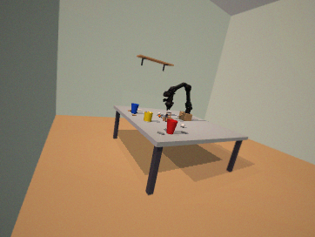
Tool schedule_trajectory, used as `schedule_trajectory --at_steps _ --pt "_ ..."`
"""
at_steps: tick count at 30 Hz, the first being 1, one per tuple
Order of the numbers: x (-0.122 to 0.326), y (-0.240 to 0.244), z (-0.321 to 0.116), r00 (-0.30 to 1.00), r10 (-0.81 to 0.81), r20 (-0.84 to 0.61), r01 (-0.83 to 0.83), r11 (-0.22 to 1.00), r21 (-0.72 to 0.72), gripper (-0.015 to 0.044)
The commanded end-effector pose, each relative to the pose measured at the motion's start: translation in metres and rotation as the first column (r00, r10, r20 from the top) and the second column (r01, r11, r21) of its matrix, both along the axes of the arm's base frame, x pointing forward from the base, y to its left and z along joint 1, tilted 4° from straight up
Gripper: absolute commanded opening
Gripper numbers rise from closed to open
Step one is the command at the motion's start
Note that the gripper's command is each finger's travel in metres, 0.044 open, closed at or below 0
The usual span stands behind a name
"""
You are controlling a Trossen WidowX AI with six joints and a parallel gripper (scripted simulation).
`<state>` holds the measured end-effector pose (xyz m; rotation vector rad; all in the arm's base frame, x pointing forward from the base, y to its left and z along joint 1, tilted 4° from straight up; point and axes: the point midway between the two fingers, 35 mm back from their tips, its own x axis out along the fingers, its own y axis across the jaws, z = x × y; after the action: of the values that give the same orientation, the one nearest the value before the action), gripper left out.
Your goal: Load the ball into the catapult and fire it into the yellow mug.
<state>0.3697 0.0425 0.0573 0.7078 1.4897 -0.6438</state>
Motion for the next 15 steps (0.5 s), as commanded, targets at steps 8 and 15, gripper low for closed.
schedule_trajectory --at_steps 8,15 --pt "-0.0006 0.0 0.0022 0.917 -0.399 -0.021 0.399 0.917 -0.003 0.044" --pt "-0.0009 -0.0003 0.0033 0.794 -0.607 -0.031 0.607 0.794 -0.01 0.044"
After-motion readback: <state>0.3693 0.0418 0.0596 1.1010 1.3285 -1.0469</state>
